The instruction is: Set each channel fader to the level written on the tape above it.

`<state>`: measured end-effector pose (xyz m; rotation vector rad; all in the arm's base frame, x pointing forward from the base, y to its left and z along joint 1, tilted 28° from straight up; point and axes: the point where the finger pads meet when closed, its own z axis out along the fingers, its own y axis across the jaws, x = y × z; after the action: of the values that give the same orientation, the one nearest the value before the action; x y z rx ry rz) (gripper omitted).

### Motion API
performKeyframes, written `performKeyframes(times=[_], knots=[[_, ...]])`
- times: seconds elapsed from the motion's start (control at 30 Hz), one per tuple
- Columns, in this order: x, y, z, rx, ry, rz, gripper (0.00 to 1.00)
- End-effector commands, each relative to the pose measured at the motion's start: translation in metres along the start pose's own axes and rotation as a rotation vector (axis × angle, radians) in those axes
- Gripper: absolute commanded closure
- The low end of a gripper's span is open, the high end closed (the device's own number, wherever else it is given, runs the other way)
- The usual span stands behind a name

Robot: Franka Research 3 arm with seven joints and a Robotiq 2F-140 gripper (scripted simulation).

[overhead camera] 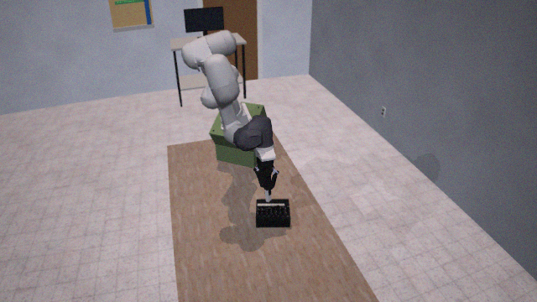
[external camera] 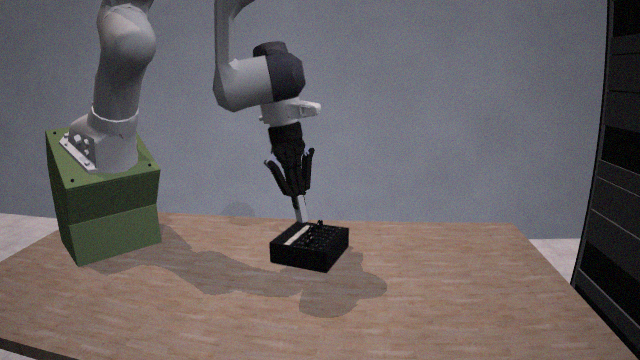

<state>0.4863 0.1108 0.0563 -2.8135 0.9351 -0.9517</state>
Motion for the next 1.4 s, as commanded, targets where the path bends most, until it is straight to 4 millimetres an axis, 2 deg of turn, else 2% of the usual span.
performKeyframes(times=[0.0,0.5,1.37], knots=[[-0.002,-0.001,0.0,-0.054,-0.06,-0.267,1.0],[-0.003,-0.001,0.0,-0.109,-0.123,-0.549,1.0],[-0.003,0.001,0.014,-0.112,-0.126,-0.556,1.0]])
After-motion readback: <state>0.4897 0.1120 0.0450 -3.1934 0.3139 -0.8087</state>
